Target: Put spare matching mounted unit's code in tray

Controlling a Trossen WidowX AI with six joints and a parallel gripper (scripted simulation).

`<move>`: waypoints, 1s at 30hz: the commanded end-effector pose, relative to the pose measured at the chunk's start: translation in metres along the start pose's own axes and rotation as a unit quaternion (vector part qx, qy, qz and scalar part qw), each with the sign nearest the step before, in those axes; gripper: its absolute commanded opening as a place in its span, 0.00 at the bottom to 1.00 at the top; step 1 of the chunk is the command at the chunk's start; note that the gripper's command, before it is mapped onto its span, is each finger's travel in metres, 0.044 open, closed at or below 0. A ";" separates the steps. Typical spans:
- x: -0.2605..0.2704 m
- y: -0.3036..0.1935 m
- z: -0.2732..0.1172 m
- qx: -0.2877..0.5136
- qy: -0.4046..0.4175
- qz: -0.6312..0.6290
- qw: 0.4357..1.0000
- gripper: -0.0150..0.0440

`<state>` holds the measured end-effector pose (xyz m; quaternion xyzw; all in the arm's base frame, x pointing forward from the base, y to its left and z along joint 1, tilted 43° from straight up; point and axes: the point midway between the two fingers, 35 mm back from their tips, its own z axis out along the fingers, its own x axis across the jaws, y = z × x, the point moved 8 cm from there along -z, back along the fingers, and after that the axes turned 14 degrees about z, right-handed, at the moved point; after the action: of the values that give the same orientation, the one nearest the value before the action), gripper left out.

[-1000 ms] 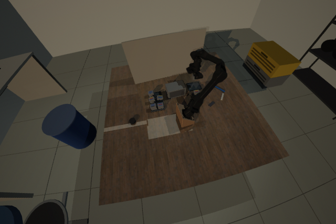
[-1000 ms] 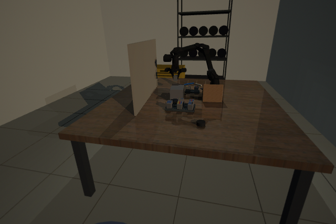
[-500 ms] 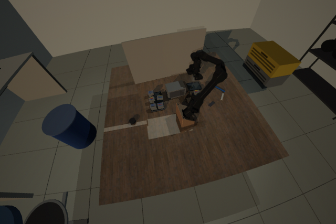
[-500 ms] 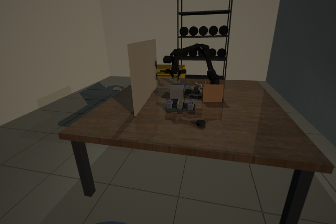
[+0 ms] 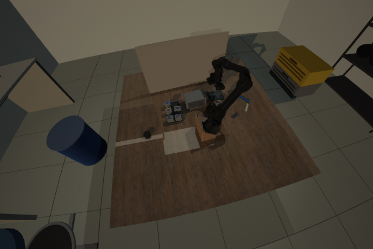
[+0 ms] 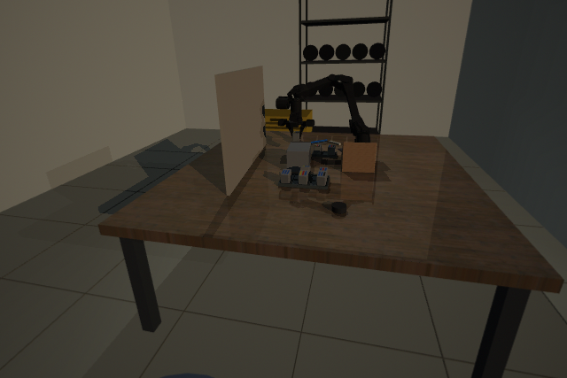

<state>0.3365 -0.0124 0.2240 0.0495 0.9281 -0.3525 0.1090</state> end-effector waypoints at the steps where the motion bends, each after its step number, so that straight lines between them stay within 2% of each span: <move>1: 0.000 0.001 0.004 -0.003 0.000 -0.002 1.000 0.25; 30: 0.003 -0.001 0.028 -0.001 -0.001 -0.002 1.000 0.25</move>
<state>0.3385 -0.0297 0.2065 0.0495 0.9274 -0.3543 0.1095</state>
